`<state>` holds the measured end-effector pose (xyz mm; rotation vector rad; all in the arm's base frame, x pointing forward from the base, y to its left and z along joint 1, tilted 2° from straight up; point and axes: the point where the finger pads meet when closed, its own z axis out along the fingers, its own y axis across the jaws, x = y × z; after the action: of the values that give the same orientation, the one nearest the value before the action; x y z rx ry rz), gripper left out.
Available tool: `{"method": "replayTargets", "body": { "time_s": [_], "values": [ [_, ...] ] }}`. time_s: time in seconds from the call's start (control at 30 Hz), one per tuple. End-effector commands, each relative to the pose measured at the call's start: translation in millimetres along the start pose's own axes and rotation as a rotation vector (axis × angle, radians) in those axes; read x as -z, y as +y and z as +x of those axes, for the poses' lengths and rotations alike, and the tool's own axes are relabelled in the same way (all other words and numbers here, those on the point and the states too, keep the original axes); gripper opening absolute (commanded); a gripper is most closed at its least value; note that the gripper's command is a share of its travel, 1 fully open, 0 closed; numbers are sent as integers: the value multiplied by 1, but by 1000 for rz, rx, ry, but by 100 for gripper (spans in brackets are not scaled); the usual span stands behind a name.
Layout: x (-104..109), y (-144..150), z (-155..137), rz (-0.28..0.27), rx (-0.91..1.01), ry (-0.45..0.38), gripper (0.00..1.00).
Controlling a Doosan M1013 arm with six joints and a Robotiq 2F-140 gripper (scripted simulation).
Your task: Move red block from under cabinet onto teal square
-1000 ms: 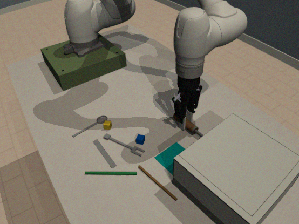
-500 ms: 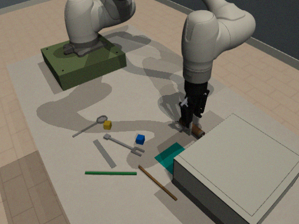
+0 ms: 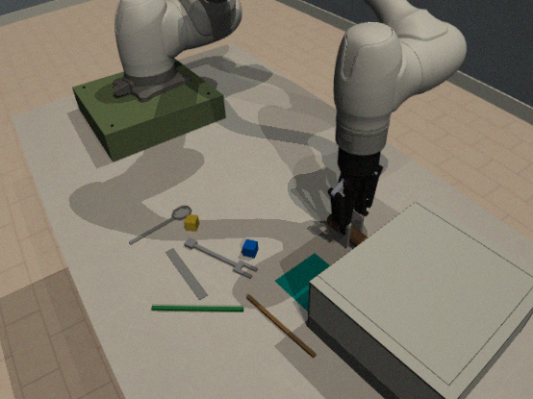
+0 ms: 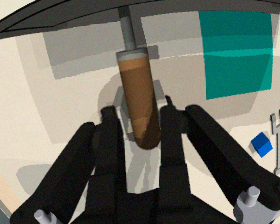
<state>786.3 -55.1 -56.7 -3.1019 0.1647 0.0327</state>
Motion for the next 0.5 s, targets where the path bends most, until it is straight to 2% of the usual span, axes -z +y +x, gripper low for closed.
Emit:
{"method": "replayTargets", "body": {
  "time_s": [0.0,0.47],
  "values": [
    [0,0,4,0,0,0,0],
    [0,0,14,0,0,0,0]
  ]
}}
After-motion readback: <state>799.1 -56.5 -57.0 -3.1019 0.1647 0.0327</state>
